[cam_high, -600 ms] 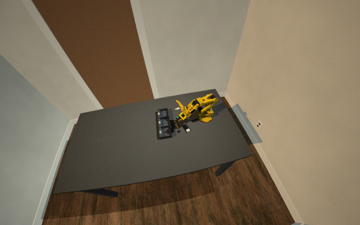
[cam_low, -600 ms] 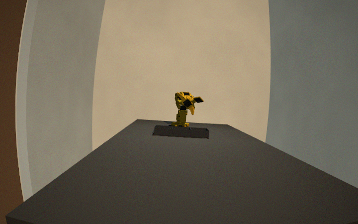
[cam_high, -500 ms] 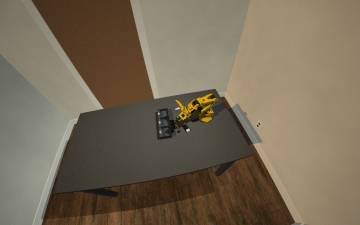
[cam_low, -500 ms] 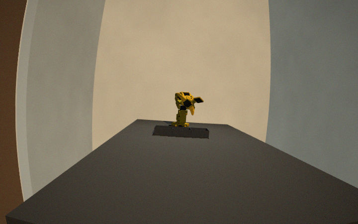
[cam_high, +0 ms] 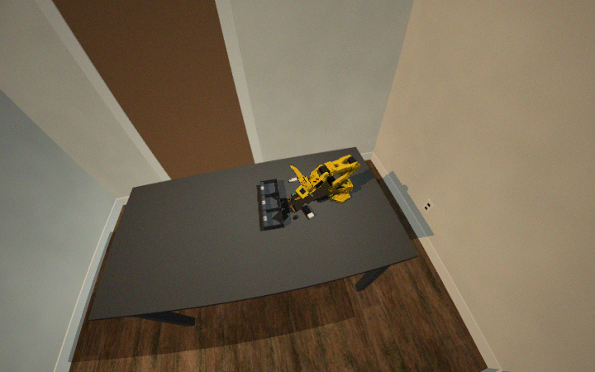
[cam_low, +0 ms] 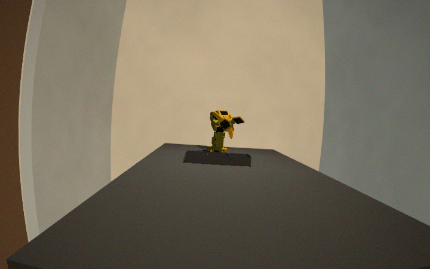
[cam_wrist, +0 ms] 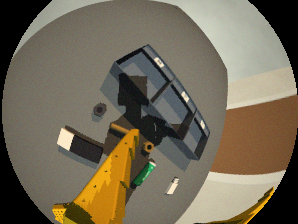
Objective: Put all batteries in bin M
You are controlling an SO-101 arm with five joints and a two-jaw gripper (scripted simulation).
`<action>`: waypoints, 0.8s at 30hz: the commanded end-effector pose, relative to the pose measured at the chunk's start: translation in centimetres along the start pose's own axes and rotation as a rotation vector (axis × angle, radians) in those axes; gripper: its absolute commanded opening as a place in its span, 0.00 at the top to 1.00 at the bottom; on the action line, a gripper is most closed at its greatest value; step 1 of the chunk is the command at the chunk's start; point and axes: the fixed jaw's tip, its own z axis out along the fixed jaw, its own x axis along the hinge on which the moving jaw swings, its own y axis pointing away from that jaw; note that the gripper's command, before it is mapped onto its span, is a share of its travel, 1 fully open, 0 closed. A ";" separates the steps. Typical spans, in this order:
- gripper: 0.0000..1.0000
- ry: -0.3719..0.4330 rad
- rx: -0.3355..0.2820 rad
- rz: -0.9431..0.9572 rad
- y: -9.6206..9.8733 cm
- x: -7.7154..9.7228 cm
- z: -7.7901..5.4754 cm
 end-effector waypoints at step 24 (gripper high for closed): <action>0.00 0.369 -0.110 0.433 -1.5 1.7 -2.0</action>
